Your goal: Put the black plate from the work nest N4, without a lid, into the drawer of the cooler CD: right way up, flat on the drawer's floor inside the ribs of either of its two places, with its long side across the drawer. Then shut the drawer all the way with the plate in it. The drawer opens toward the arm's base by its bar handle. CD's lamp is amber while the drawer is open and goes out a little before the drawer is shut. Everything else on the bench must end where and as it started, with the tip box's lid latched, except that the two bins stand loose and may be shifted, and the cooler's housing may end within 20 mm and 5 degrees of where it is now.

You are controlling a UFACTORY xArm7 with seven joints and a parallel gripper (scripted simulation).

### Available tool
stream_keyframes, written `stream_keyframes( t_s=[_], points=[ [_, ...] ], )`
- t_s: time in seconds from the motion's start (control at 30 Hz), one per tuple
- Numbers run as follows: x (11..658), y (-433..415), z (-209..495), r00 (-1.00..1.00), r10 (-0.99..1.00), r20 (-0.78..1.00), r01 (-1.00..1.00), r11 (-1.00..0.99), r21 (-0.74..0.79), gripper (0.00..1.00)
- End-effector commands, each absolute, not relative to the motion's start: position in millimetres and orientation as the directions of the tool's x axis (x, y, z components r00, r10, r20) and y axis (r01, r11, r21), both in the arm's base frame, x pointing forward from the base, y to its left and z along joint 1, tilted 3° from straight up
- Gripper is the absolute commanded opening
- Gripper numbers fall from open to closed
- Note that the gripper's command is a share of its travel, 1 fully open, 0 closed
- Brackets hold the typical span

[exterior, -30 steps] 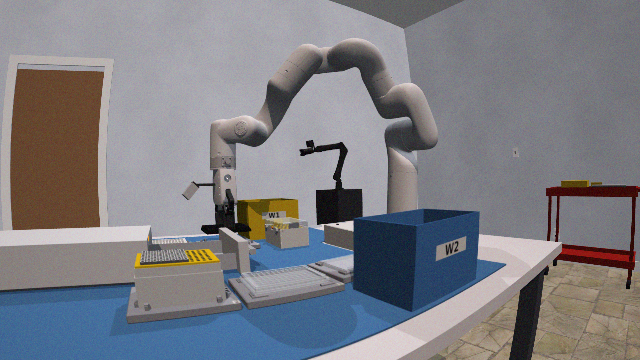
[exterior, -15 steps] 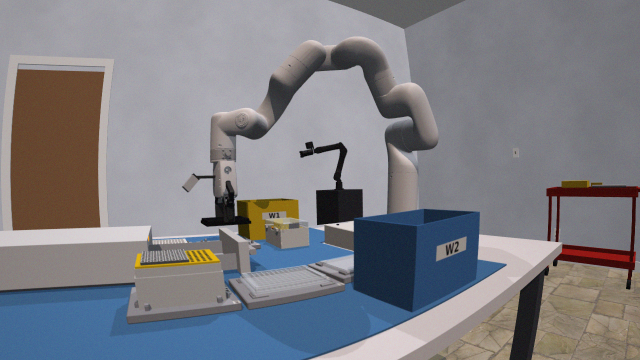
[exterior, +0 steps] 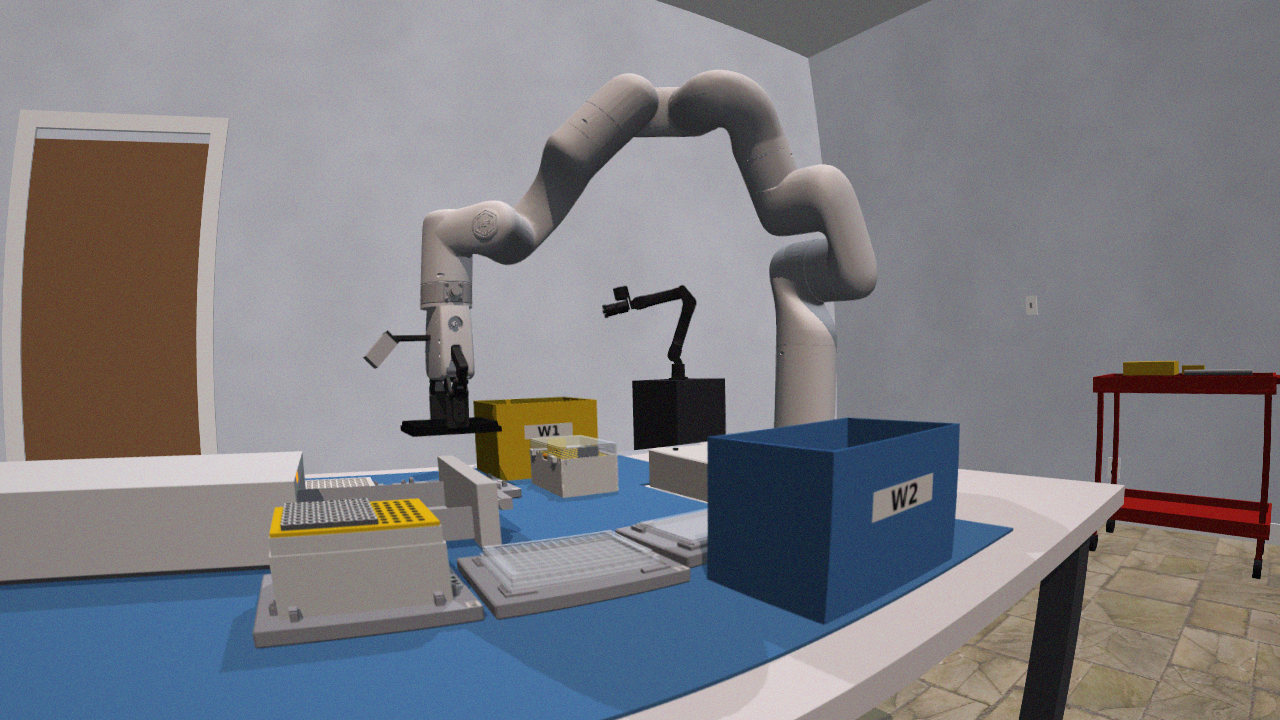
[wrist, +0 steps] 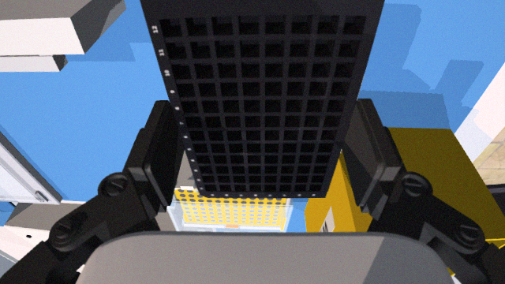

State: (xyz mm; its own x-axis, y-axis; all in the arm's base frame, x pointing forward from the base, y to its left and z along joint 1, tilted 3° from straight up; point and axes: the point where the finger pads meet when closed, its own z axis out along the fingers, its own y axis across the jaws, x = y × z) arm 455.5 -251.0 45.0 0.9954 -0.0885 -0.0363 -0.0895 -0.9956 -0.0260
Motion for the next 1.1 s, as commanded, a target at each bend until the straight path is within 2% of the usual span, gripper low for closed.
stream_keyframes(
  t_s=[0.0,1.07],
  points=[
    [457,-252,52,0.996,-0.089,-0.032,-0.09,-0.996,-0.024,0.0],
    [458,-253,97,0.996,-0.089,-0.032,-0.09,-0.996,-0.024,0.0]
  ],
)
